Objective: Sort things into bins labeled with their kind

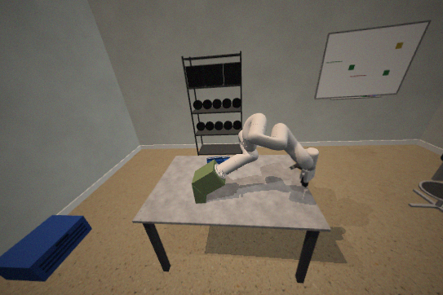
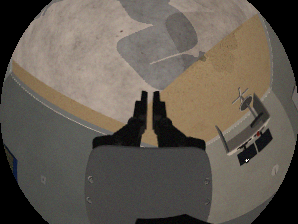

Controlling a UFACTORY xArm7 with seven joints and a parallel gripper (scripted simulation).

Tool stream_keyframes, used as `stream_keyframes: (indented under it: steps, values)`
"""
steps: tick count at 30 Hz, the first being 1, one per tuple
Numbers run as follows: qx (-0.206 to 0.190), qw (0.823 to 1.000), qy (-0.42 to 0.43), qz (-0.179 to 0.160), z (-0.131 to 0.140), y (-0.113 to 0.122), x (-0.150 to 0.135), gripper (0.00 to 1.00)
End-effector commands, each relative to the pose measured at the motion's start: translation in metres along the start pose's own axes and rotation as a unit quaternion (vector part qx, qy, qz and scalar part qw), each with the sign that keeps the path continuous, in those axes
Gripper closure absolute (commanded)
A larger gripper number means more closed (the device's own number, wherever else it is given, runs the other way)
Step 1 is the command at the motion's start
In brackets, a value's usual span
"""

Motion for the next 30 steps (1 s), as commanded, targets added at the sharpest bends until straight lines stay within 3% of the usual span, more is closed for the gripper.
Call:
stream_keyframes:
  steps: [1, 8, 10, 13, 15, 20, 22, 30]
  values:
    - [0.013, 1.0, -0.015, -0.004, -0.01, -0.007, 0.013, 0.93]
    - [0.04, 0.998, -0.043, -0.013, -0.026, -0.017, 0.03, 0.93]
    - [0.065, 0.995, -0.07, -0.025, -0.035, -0.022, 0.04, 0.93]
    - [0.065, 0.995, -0.07, -0.025, -0.045, -0.025, 0.046, 0.93]
    - [0.09, 0.991, -0.096, -0.039, -0.054, -0.03, 0.056, 0.93]
    - [0.09, 0.991, -0.096, -0.039, -0.065, -0.032, 0.062, 0.93]
    - [0.113, 0.985, -0.121, -0.055, -0.075, -0.036, 0.072, 0.93]
    - [0.134, 0.978, -0.144, -0.073, -0.11, -0.042, 0.092, 0.93]
Point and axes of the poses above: the point where the finger pads meet when closed, its own y axis back along the fingers, its own x axis across the jaws, z = x × y, the point moved 10 cm from there along y, back along the fingers, and after that the axes turned 4 degrees about y, right-handed, at the moved point
